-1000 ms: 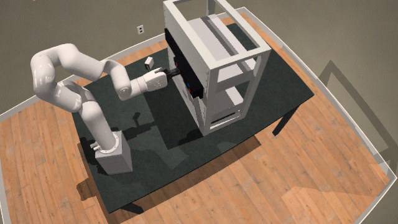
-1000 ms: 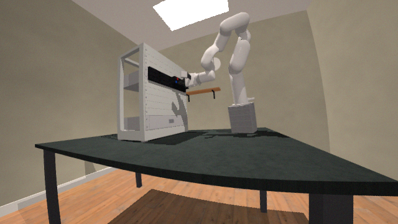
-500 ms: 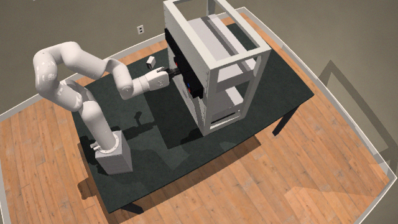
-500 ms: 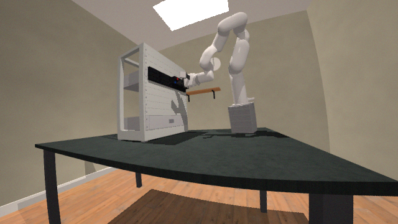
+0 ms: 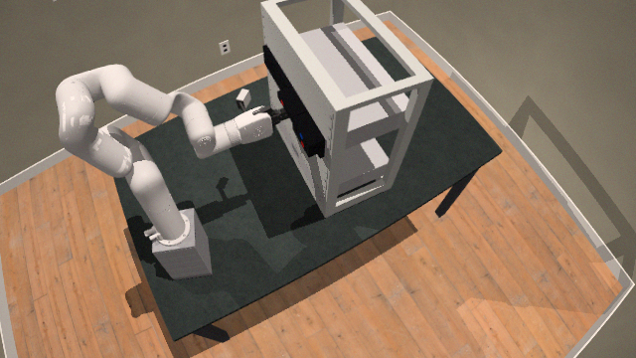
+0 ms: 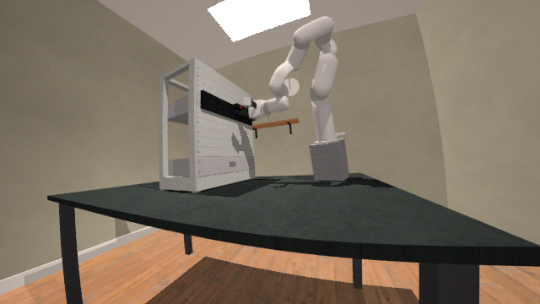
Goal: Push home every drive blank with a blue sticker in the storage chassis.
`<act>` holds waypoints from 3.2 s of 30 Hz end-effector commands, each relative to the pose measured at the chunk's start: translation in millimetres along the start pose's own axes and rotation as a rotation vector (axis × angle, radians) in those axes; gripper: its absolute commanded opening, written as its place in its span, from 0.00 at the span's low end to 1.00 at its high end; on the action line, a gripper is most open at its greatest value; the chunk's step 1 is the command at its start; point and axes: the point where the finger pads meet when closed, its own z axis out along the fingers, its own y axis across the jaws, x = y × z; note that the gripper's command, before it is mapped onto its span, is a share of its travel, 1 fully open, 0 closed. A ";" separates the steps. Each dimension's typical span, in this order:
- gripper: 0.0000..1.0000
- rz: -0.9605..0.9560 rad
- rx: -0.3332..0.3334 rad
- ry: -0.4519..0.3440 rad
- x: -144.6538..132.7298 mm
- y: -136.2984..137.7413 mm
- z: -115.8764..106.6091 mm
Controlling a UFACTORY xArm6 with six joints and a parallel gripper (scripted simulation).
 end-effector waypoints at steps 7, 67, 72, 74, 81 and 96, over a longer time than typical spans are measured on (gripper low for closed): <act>0.00 0.001 -0.003 0.001 0.6 1.3 3.9; 0.00 0.001 -0.003 0.001 0.3 2.1 15.7; 0.00 0.001 -0.003 0.001 0.3 2.2 15.9; 0.00 0.001 -0.003 0.001 0.3 2.2 15.9; 0.00 0.001 -0.003 0.001 0.3 2.2 13.1; 0.00 0.001 -0.003 0.001 0.2 2.1 -54.3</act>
